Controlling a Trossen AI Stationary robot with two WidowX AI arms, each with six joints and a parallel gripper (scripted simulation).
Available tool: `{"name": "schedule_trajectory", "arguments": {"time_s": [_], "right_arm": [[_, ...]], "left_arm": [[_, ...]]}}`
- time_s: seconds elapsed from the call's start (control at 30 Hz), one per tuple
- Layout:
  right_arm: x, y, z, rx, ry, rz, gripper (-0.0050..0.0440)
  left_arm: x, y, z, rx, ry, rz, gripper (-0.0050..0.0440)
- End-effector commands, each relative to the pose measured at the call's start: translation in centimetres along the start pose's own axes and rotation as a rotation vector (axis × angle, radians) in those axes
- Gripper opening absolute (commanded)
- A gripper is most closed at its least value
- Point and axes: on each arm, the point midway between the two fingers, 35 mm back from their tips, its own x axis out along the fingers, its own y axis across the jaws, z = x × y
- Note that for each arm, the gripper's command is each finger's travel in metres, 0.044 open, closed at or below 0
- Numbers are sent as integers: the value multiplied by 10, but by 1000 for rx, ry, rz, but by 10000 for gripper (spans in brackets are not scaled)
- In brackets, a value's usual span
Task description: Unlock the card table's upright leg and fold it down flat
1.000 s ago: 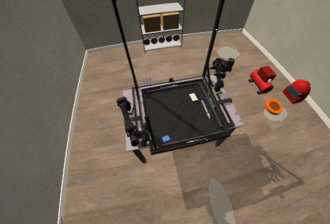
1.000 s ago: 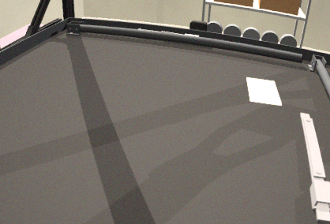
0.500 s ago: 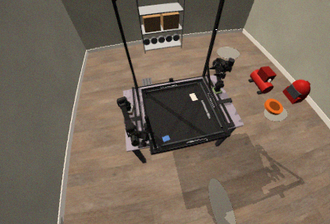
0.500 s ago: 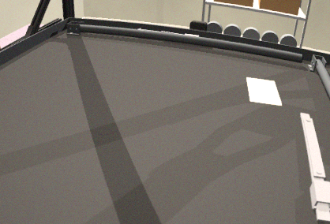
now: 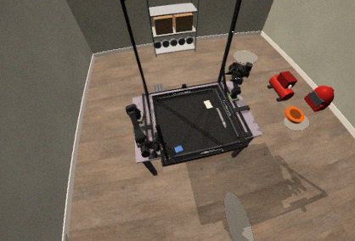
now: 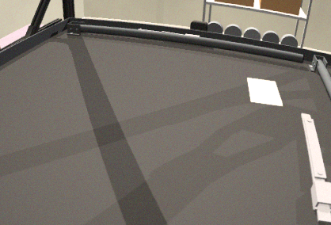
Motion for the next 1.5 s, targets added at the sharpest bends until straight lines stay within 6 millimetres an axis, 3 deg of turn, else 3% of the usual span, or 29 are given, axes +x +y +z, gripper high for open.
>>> {"name": "schedule_trajectory", "arguments": {"time_s": [0.0, 0.67, 1.47], "right_arm": [[3, -1, -5, 7, 2, 4, 0], [18, 0, -39, 7, 2, 4, 0], [17, 3, -40, -13, -6, -5, 0]], "left_arm": [[0, -1, 0, 2, 0, -4, 400], [0, -1, 0, 2, 0, -4, 400], [0, -1, 0, 2, 0, -4, 400]]}}
